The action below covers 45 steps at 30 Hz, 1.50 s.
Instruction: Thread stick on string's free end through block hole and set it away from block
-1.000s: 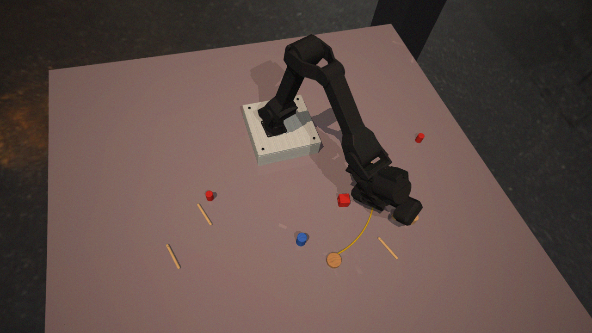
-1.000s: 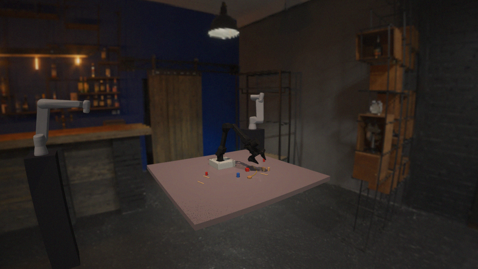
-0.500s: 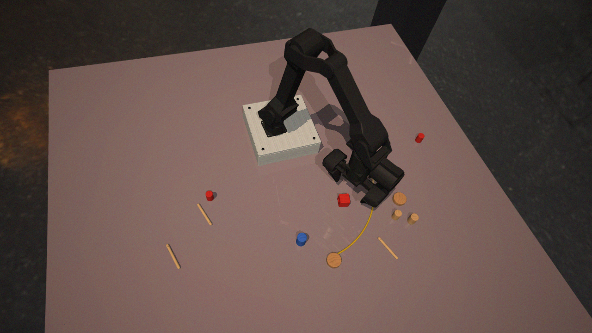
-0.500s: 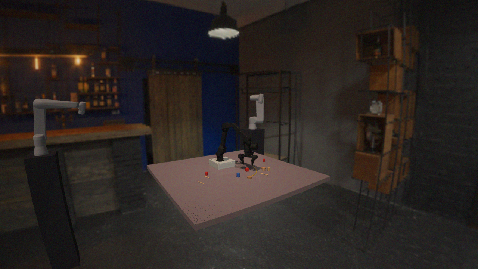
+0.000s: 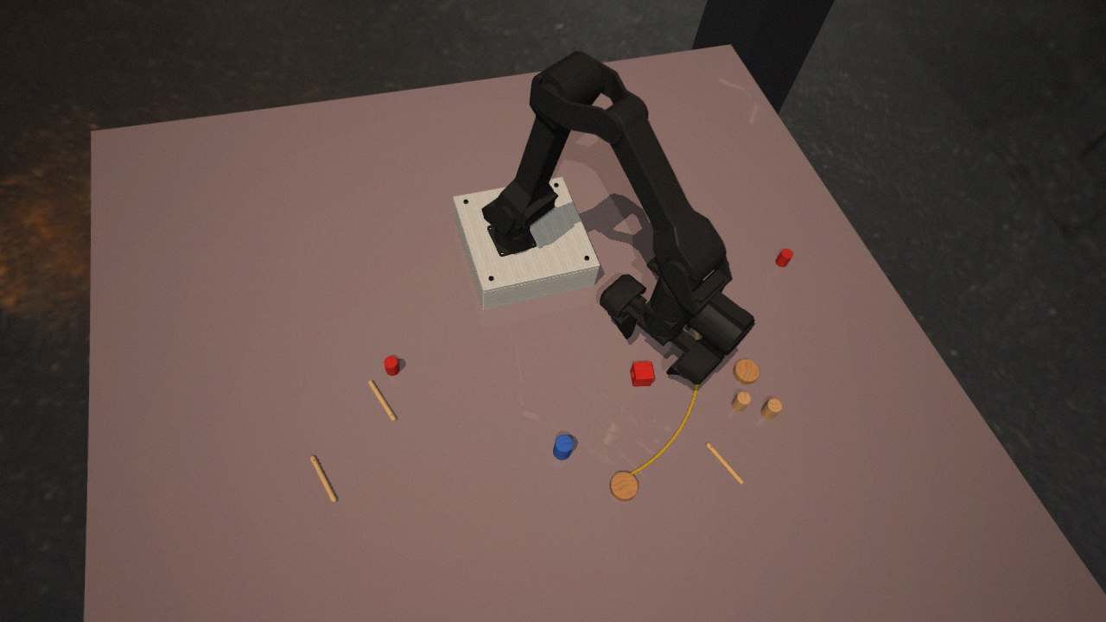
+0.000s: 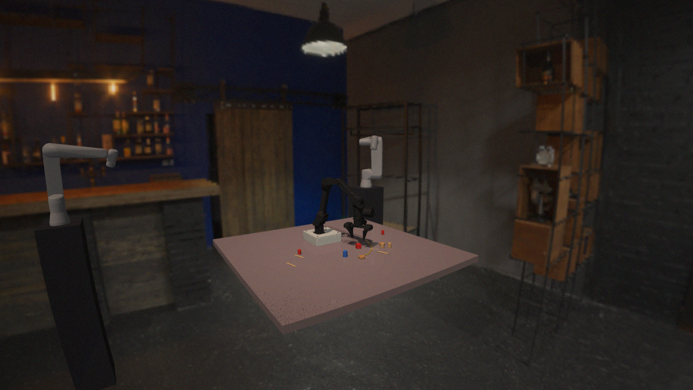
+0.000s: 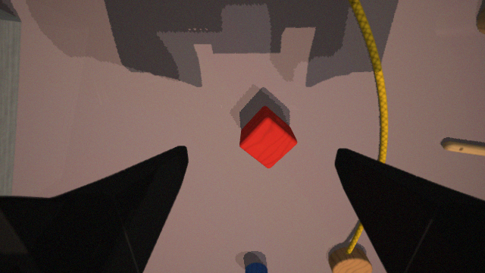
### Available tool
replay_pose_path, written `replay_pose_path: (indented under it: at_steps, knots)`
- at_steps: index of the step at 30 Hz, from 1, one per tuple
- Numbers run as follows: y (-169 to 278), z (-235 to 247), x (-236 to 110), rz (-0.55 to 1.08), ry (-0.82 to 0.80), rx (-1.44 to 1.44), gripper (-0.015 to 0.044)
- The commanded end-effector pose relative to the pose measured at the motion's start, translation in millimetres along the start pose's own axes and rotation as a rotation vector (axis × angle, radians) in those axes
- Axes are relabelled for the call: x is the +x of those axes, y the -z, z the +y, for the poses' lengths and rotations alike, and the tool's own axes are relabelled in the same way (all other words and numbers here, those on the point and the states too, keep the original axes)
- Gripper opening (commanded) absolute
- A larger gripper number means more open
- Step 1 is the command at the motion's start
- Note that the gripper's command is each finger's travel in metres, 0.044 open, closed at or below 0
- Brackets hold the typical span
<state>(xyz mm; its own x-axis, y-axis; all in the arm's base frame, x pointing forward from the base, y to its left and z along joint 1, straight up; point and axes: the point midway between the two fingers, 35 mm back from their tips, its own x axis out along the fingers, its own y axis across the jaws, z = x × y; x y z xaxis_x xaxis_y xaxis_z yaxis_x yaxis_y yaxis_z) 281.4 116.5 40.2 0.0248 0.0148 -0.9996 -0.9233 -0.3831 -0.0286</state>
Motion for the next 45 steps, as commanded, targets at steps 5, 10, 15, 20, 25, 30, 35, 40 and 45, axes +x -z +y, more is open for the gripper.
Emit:
replay_pose_path:
  at_steps: [5, 10, 15, 20, 25, 30, 35, 40, 45]
  knots:
    - [0.0, 0.0, 0.0, 0.0, 0.0, 0.0, 0.0235]
    - [0.0, 0.0, 0.0, 0.0, 0.0, 0.0, 0.0235]
    - [0.0, 0.0, 0.0, 0.0, 0.0, 0.0, 0.0209]
    - [0.0, 0.0, 0.0, 0.0, 0.0, 0.0, 0.0078]
    - [0.0, 0.0, 0.0, 0.0, 0.0, 0.0, 0.0]
    - [0.0, 0.0, 0.0, 0.0, 0.0, 0.0, 0.0]
    - [0.0, 0.0, 0.0, 0.0, 0.0, 0.0, 0.0]
    - [0.0, 0.0, 0.0, 0.0, 0.0, 0.0, 0.0]
    - [0.0, 0.0, 0.0, 0.0, 0.0, 0.0, 0.0105]
